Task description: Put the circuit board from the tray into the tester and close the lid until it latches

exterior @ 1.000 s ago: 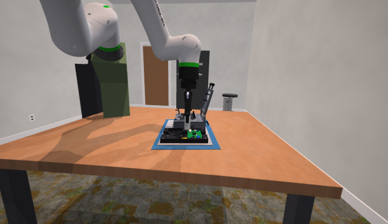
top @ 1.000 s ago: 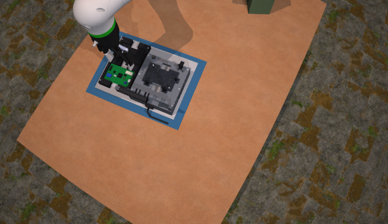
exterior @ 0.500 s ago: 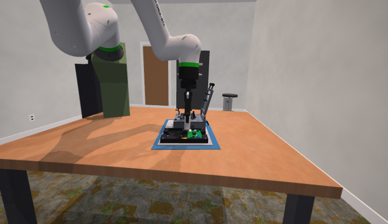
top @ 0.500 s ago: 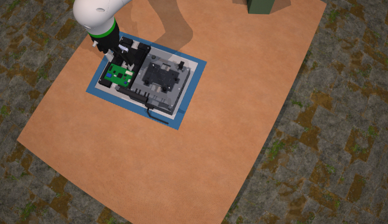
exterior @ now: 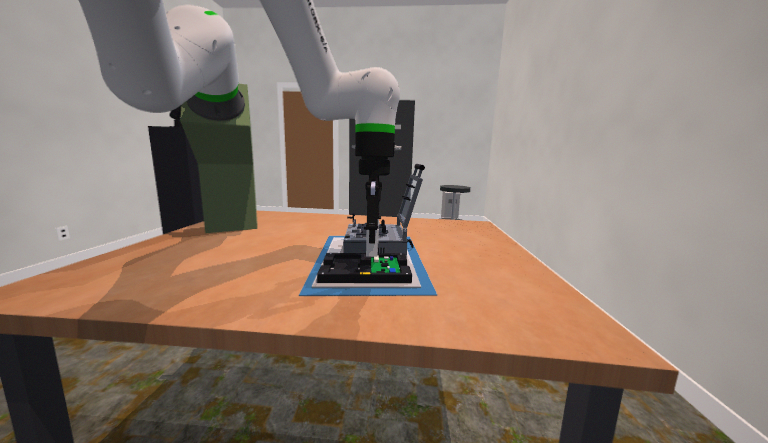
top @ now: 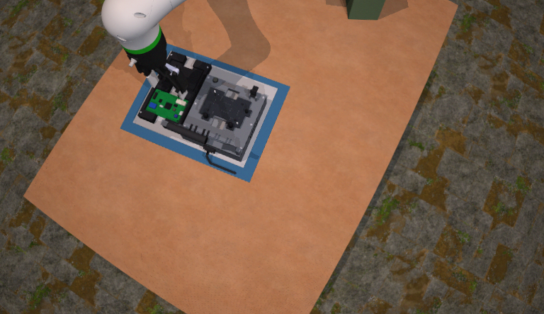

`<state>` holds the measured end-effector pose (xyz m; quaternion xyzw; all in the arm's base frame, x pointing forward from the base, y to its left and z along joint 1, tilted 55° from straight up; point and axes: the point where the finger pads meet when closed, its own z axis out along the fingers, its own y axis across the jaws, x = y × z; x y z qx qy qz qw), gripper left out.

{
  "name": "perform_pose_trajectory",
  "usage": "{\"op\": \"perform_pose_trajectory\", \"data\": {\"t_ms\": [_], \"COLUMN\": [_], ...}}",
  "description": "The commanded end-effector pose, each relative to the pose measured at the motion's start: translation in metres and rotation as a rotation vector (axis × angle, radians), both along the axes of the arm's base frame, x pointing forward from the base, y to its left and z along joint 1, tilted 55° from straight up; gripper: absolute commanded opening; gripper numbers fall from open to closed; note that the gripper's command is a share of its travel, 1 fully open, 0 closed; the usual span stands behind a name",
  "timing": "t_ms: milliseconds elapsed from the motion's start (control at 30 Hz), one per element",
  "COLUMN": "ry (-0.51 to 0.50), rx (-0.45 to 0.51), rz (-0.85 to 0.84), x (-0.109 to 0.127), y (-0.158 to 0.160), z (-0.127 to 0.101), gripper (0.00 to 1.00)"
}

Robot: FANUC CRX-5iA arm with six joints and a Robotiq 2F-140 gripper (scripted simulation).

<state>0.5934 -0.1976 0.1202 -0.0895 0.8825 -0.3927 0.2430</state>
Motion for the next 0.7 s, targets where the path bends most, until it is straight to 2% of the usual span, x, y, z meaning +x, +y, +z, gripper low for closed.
{"op": "perform_pose_trajectory", "data": {"t_ms": [0,667], "ry": [0.000,0.000], "rx": [0.000,0.000], "rz": [0.000,0.000], "x": [0.002,0.023], "y": [0.001,0.008], "z": [0.001,0.011], "gripper": [0.58,0.58]}}
